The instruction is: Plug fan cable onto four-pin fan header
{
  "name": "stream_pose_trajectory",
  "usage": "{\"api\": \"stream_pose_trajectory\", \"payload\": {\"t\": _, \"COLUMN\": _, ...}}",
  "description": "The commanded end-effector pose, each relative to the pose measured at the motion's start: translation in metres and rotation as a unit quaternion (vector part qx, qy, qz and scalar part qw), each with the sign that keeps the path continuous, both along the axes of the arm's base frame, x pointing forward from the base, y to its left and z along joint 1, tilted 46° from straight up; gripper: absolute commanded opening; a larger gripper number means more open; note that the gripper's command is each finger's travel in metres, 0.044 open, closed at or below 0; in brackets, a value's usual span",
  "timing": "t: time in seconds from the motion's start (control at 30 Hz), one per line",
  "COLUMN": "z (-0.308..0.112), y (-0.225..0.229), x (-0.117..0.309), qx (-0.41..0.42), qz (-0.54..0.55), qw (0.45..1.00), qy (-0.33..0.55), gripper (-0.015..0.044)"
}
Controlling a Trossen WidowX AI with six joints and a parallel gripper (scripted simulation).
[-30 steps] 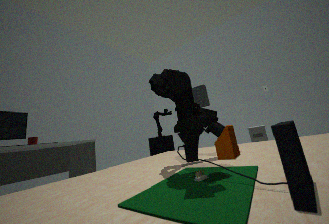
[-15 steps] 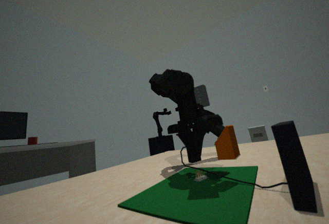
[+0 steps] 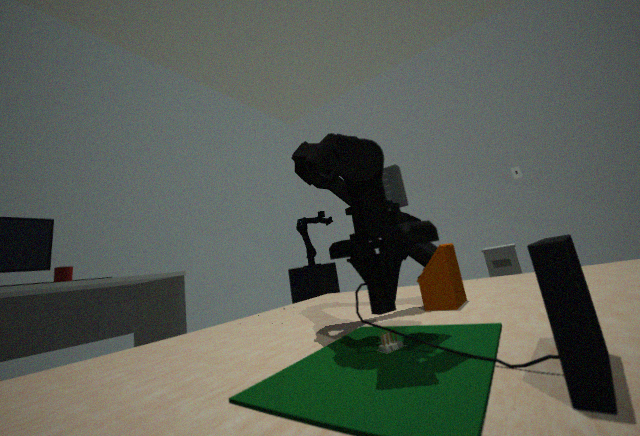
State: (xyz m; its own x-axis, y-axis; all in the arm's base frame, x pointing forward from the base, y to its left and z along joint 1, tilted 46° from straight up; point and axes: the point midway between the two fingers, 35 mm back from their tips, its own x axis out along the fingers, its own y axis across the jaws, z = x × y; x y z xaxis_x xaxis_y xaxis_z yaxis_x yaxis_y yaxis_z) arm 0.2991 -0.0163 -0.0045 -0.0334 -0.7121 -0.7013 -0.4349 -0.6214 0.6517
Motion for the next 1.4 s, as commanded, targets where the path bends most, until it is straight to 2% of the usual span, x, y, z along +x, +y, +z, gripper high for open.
{"api": "stream_pose_trajectory", "payload": {"t": 0.0, "z": -0.001, "y": 0.000, "x": -0.002, "qx": 0.002, "qz": -0.003, "qw": 1.000, "qy": -0.001, "gripper": 0.0000}}
{"api": "stream_pose_trajectory", "payload": {"t": 0.27, "z": -0.016, "y": -0.015, "x": -0.003, "qx": 0.002, "qz": -0.005, "qw": 1.000, "qy": -0.003, "gripper": 0.0000}}
{"api": "stream_pose_trajectory", "payload": {"t": 1.37, "z": -0.016, "y": -0.018, "x": -0.001, "qx": 0.002, "qz": -0.003, "qw": 1.000, "qy": 0.000, "gripper": 0.0000}}
